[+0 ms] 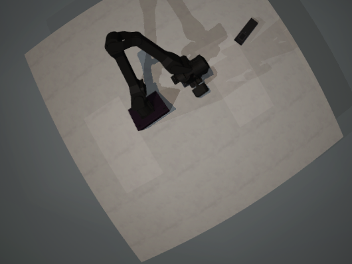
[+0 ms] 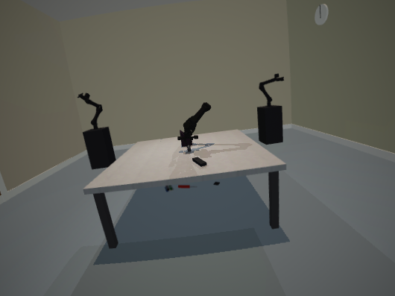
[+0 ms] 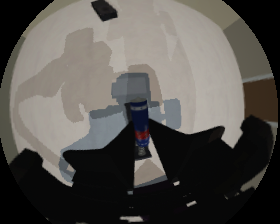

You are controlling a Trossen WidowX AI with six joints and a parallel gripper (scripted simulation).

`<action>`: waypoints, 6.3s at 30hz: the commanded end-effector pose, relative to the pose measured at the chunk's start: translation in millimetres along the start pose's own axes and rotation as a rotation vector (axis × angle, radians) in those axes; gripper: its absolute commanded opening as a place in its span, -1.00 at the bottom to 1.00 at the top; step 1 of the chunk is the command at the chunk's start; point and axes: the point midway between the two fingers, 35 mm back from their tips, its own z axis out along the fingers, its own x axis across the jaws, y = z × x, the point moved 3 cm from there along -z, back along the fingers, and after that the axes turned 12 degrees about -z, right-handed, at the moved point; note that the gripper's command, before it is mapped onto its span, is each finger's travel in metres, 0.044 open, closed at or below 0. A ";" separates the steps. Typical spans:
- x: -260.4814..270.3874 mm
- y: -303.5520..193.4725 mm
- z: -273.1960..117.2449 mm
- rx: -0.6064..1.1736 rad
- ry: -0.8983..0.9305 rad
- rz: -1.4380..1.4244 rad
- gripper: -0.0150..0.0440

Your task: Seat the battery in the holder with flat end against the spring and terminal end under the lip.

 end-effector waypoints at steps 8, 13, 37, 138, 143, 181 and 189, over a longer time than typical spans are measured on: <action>1.0 -6.7 4.6 -0.056 -0.021 0.009 -0.29; 1.9 -9.1 5.9 -0.084 -0.028 0.011 -0.29; 8.2 -20.0 7.7 -0.183 -0.047 0.021 -0.29; 6.2 -16.3 18.3 0.217 0.009 -0.012 -0.29; 6.8 -15.0 18.8 0.245 0.015 -0.015 -0.29; 7.7 -1.3 23.0 0.370 0.036 -0.025 -0.29; 6.4 5.5 25.3 0.369 0.036 -0.025 -0.29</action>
